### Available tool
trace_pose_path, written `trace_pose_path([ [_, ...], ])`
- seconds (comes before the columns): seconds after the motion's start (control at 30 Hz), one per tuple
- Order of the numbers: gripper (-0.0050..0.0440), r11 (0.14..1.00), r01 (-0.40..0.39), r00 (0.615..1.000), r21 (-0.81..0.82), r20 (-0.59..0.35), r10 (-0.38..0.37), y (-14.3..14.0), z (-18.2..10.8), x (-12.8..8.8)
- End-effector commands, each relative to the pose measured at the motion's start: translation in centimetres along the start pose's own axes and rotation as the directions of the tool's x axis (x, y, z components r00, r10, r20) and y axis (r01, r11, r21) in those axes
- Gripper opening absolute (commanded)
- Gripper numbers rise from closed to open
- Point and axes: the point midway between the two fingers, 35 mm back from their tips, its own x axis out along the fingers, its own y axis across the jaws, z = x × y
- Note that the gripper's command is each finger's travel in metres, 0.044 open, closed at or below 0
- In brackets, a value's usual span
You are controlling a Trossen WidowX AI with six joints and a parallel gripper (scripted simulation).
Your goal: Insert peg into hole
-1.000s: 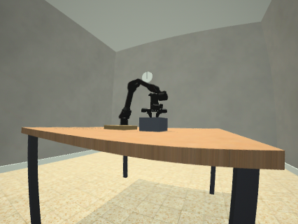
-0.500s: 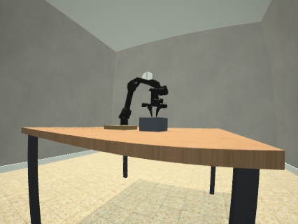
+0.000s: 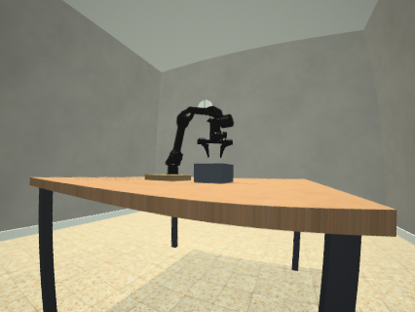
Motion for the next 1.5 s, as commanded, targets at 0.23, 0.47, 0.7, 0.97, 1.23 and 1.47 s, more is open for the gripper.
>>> trace_pose_path([
  [0.23, 0.044, 1.0, -0.003, 1.0, 0.0, 0.006, 0.003, 0.03, 0.07, -0.31],
  [0.47, 0.044, 1.0, -0.003, 1.0, 0.0, 0.006, 0.003, 0.03, 0.07, -0.31],
  [0.7, 0.044, 1.0, -0.003, 1.0, 0.0, 0.006, 0.003, 0.03, 0.07, -0.31],
  [0.97, 0.044, 1.0, -0.003, 1.0, 0.0, 0.006, 0.003, 0.03, 0.07, -0.31],
  [1.23, 0.044, 1.0, -0.003, 1.0, 0.0, 0.006, 0.003, 0.03, 0.07, -0.31],
  [1.47, 0.044, 1.0, -0.003, 1.0, 0.0, 0.006, 0.003, 0.03, 0.07, -0.31],
])
